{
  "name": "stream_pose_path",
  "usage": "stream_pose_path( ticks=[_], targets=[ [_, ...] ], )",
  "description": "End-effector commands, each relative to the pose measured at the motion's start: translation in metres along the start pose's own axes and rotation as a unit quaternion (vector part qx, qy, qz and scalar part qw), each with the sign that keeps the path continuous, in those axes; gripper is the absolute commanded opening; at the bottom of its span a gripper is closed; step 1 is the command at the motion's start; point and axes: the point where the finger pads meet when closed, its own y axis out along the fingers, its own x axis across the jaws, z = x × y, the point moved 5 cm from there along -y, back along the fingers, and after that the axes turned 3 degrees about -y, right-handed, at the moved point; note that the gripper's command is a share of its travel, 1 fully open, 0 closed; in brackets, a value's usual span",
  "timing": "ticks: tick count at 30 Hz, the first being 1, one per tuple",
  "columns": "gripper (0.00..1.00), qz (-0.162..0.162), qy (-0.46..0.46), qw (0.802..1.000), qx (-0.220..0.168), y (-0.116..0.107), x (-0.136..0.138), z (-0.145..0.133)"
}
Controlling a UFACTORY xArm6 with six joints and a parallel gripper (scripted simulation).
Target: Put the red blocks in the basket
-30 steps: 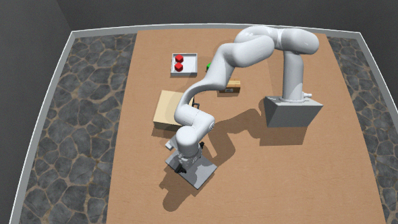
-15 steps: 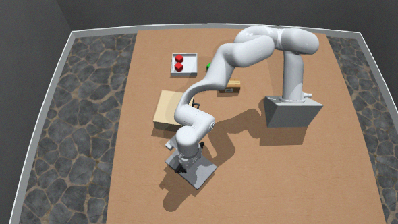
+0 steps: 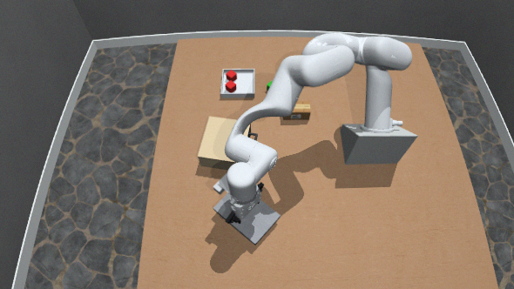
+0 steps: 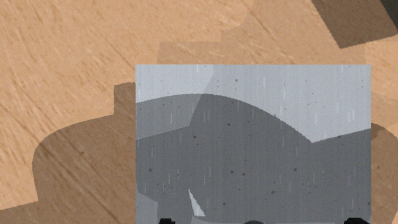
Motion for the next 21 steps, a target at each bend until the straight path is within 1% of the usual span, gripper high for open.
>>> stream_pose_path(
  ticks=[1,8,15,17,21],
  targets=[
    [1.00,0.002,0.001,1.000,0.001,-0.005,-0.001,0.001],
    [1.00,0.002,0.001,1.000,0.001,-0.018,-0.001,0.001],
    [1.00,0.002,0.001,1.000,0.001,-0.039,-0.001,0.001],
    [1.00,0.002,0.001,1.000,0.001,-0.039,-0.001,0.001],
    [1.00,0.002,0.001,1.000,0.001,-0.052,-0.001,0.001]
  ],
)
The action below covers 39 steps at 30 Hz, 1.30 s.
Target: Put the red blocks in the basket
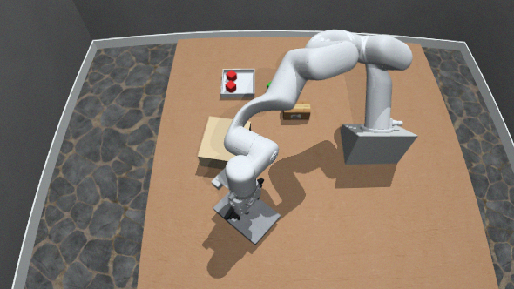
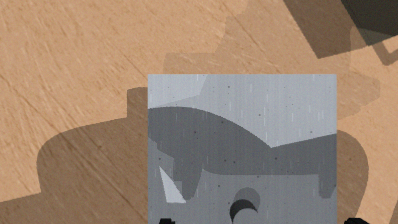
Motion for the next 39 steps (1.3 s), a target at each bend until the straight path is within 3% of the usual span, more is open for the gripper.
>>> stream_pose_path(
  ticks=[1,11,21,39],
  targets=[
    [1.00,0.002,0.001,1.000,0.001,-0.018,-0.001,0.001],
    [1.00,0.002,0.001,1.000,0.001,-0.050,-0.001,0.001],
    [1.00,0.002,0.001,1.000,0.001,-0.067,-0.001,0.001],
    [1.00,0.002,0.000,1.000,0.001,-0.075,0.000,0.001]
  ],
)
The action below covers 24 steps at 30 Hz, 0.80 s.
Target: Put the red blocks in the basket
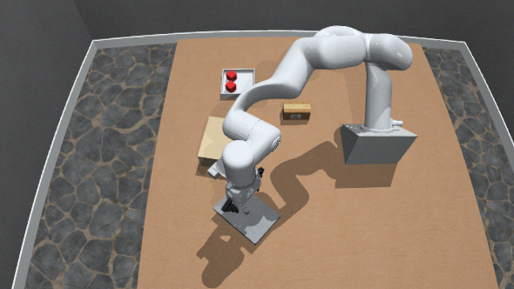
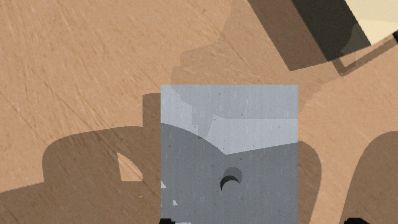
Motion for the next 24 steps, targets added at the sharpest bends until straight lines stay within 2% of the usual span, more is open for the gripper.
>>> stream_pose_path(
  ticks=[1,6,8,13,19,23,24],
  targets=[
    [1.00,0.003,-0.001,1.000,0.000,-0.004,0.000,0.002],
    [1.00,0.003,-0.020,1.000,0.000,-0.017,0.018,0.026],
    [1.00,0.003,-0.020,1.000,0.000,-0.017,0.018,0.026],
    [1.00,0.005,-0.070,0.998,-0.001,-0.042,0.068,0.075],
    [1.00,0.007,-0.161,0.987,-0.001,-0.050,0.122,0.105],
    [1.00,0.007,-0.226,0.974,-0.001,-0.049,0.163,0.116],
    [1.00,0.007,-0.226,0.974,-0.001,-0.049,0.163,0.116]
  ],
)
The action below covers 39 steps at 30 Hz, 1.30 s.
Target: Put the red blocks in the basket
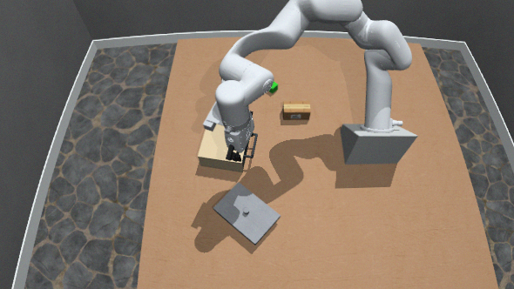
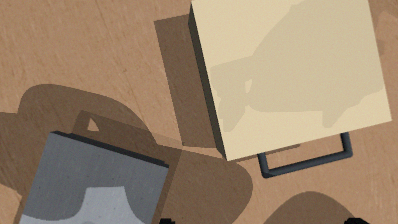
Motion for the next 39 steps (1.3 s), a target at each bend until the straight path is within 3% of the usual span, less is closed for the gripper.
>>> stream_pose_path(
  ticks=[1,2,12,16,18,19,30,39],
  targets=[
    [1.00,0.038,-0.070,0.997,0.017,-0.003,0.050,-0.001],
    [1.00,0.037,-0.085,0.995,0.018,-0.001,0.079,-0.002],
    [1.00,0.031,-0.189,0.981,0.022,0.028,0.166,-0.036],
    [1.00,0.031,-0.198,0.979,0.022,0.040,0.202,-0.052],
    [1.00,0.031,-0.198,0.979,0.022,0.040,0.202,-0.052],
    [1.00,0.030,-0.199,0.979,0.022,0.048,0.229,-0.063],
    [1.00,0.030,-0.199,0.979,0.022,0.066,0.326,-0.097],
    [1.00,0.030,-0.199,0.979,0.022,0.067,0.332,-0.098]
  ],
)
